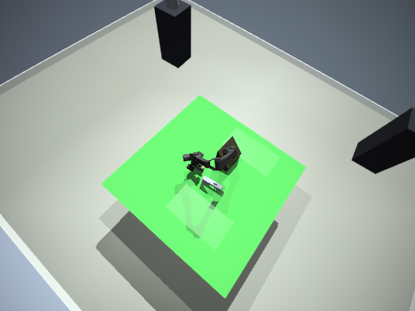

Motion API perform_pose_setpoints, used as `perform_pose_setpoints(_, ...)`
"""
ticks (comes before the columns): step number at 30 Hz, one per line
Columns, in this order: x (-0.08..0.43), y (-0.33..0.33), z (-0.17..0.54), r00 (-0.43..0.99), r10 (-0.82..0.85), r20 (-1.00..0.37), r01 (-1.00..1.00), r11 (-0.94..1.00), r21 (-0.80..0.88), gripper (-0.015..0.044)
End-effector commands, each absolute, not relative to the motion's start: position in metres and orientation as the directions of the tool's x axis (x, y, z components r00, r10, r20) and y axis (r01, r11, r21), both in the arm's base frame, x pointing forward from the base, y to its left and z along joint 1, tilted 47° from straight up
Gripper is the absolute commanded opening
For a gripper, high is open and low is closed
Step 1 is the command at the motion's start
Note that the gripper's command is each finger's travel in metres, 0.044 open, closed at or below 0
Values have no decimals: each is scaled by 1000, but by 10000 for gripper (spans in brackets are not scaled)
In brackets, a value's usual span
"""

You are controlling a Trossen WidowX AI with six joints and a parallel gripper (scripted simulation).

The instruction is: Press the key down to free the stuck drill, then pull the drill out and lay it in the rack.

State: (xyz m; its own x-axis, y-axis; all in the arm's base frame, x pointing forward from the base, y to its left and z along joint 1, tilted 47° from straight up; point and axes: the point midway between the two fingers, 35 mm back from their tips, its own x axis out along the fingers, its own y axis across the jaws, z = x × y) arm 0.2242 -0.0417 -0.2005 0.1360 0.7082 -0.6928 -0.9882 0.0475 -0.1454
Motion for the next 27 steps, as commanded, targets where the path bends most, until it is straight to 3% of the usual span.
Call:
perform_pose_setpoints(1,225,-37,-203,138,710,-690,-988,51,-145,0)
perform_pose_setpoints(11,226,-29,-210,138,711,-690,-988,52,-145,0)
perform_pose_setpoints(27,225,-33,-208,135,708,-693,-988,48,-144,420)
